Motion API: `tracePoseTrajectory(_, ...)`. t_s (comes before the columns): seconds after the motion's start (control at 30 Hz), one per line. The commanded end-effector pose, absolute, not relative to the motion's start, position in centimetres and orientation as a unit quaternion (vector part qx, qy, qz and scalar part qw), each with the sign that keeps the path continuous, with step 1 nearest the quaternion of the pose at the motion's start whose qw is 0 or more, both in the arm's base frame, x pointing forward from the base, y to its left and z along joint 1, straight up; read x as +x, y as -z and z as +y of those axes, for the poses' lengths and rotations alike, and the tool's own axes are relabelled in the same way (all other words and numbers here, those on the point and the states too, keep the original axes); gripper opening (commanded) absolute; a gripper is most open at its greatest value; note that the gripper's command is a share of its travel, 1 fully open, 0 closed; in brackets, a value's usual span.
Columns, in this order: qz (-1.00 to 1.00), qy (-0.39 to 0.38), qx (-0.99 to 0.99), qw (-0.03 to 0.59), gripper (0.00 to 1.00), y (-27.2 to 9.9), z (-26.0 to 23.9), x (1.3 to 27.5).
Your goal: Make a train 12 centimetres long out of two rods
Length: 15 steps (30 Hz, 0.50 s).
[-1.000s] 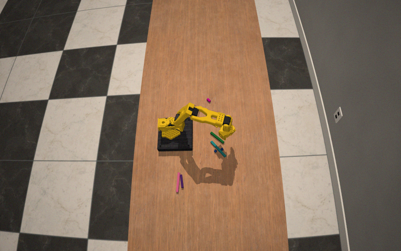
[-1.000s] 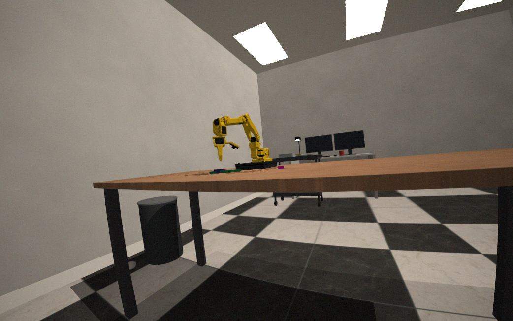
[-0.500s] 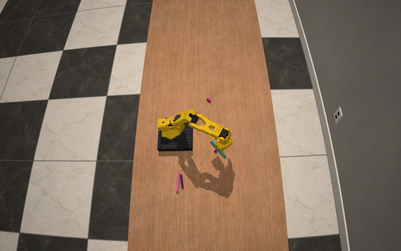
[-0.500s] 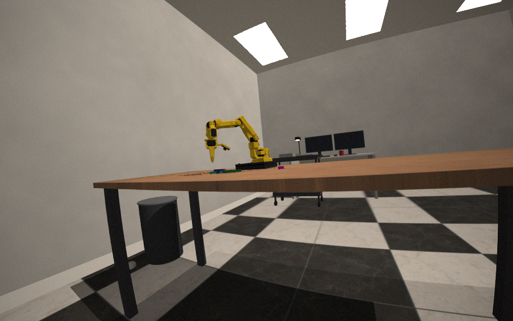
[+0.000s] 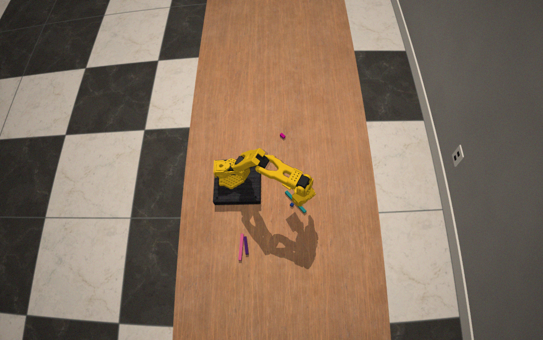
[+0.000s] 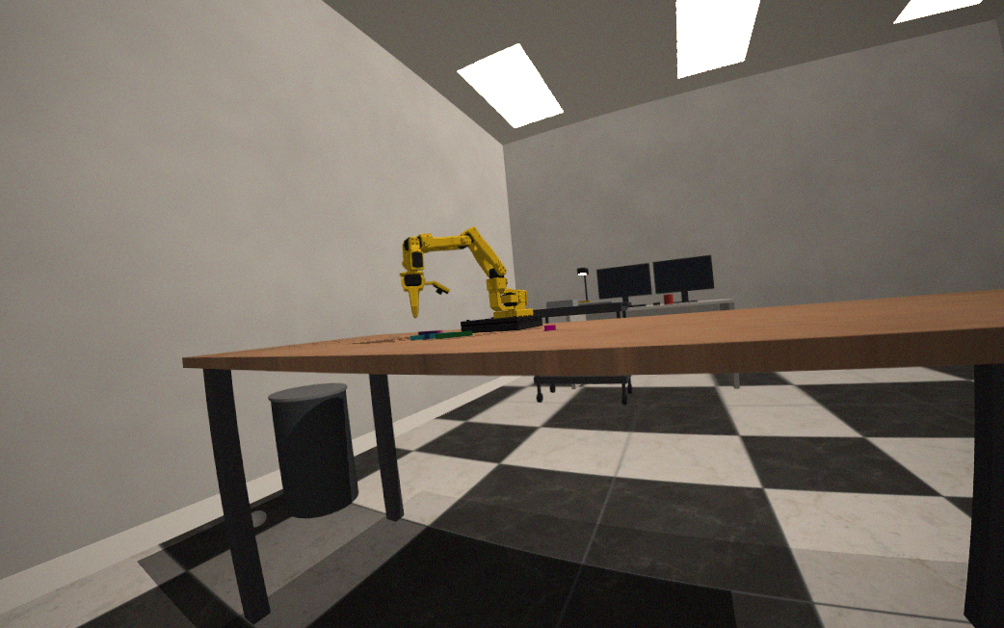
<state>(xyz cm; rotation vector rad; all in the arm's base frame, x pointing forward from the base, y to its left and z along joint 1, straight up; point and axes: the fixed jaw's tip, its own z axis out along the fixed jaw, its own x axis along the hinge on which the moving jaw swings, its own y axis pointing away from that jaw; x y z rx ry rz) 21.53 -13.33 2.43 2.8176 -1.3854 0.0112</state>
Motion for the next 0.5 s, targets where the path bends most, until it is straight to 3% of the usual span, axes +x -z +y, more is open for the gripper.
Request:
tracePoseTrajectory(0.0,-0.439,0.005,0.899,0.0,0.19,-2.23,-13.39,21.32)
tracePoseTrajectory(0.47,-0.434,0.01,0.901,-0.001,0.19,-2.39,-13.6,21.02)
